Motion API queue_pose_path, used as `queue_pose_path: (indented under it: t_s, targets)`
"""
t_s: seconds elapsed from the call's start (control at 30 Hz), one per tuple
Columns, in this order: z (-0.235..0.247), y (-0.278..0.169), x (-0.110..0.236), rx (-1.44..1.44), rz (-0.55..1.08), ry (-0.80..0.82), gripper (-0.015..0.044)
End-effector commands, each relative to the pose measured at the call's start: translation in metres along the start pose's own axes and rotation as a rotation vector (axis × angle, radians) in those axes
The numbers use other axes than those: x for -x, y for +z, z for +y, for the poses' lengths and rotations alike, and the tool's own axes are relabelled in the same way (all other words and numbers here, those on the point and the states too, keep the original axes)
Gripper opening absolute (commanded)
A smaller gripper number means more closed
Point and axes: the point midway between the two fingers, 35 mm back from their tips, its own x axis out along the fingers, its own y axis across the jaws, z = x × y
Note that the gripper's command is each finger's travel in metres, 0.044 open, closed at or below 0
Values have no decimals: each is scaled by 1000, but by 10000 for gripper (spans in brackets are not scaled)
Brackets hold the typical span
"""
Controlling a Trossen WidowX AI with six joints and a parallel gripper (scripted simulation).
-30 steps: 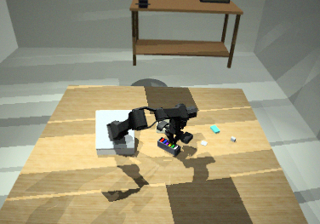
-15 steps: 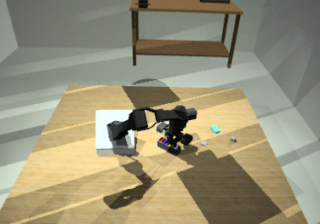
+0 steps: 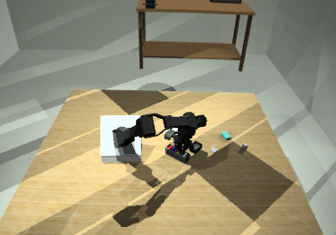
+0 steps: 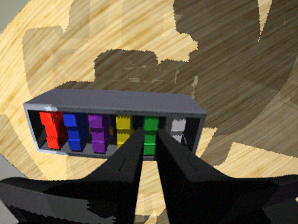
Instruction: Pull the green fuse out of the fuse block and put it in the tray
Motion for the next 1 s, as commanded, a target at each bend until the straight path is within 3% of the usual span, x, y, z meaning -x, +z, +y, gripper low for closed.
queue_pose_path:
  t_s: [0.0, 0.97]
  targets:
    - [0, 0, 0, -1, 0, 0, 18]
    - [0, 1, 11, 1, -1, 0, 0]
